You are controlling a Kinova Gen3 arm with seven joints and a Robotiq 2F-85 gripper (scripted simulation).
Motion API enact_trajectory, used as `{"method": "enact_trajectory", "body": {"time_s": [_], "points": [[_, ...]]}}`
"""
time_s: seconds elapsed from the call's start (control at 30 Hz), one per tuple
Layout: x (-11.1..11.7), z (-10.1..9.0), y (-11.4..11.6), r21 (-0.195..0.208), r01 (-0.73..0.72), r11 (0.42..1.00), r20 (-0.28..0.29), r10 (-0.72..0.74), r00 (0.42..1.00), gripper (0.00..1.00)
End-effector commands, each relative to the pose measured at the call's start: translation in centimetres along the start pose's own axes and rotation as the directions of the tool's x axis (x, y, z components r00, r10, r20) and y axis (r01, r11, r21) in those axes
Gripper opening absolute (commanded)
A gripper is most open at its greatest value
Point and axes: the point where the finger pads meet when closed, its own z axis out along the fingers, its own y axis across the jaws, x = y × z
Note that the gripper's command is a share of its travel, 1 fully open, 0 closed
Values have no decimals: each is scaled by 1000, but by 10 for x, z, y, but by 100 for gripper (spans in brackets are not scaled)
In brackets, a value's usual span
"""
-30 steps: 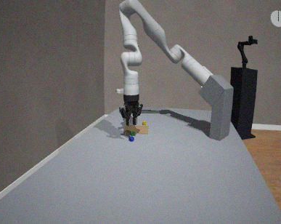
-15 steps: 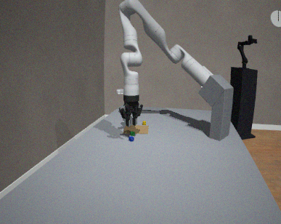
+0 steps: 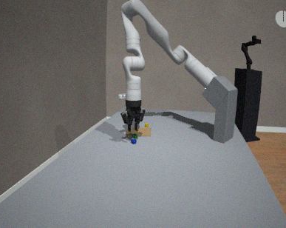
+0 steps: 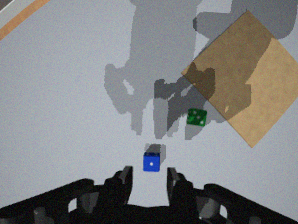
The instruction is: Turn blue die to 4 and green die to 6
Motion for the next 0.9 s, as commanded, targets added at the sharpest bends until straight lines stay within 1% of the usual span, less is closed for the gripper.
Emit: {"method": "enact_trajectory", "body": {"time_s": [0.0, 0.33, 0.87], "points": [[0, 7, 2, -5, 3, 1000, -4, -3, 1000, 35], [0, 24, 1, -5, 3, 1000, -5, -3, 1000, 35], [0, 35, 1, -5, 3, 1000, -4, -3, 1000, 35]]}}
